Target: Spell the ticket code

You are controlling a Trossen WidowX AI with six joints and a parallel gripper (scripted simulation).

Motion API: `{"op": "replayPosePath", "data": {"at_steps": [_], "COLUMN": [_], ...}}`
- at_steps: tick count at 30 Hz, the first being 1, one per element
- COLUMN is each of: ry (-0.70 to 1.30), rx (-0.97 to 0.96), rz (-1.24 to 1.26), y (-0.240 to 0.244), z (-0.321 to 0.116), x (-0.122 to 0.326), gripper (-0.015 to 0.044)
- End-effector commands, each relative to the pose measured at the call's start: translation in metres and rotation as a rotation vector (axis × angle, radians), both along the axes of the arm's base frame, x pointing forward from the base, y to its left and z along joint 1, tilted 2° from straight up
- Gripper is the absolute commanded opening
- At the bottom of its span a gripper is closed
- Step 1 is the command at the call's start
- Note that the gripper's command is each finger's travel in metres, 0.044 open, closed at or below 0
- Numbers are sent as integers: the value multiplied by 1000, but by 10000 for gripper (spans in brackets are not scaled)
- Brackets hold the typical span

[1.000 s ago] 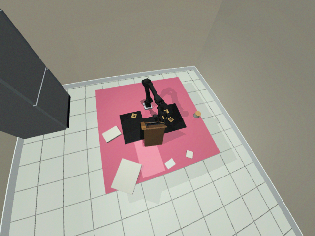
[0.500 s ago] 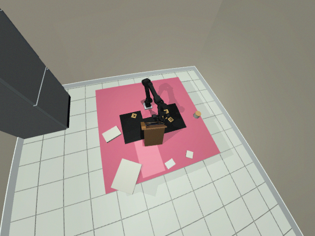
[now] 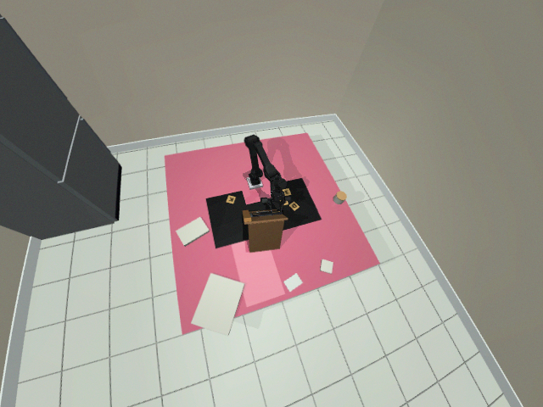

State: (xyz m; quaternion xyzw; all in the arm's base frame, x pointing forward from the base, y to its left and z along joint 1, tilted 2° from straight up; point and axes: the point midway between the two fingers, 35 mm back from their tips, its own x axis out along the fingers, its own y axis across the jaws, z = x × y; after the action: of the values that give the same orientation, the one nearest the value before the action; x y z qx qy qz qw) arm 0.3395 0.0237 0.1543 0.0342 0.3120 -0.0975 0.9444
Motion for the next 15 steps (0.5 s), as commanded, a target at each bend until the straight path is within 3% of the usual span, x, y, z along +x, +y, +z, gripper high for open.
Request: {"op": "replayPosePath", "data": {"at_steps": [1, 15], "ry": [-6, -6], "rx": [2, 1], "rz": [4, 4], "y": [-2, -10], "z": [2, 3], "x": [-1, -2], "gripper": [0, 0]}}
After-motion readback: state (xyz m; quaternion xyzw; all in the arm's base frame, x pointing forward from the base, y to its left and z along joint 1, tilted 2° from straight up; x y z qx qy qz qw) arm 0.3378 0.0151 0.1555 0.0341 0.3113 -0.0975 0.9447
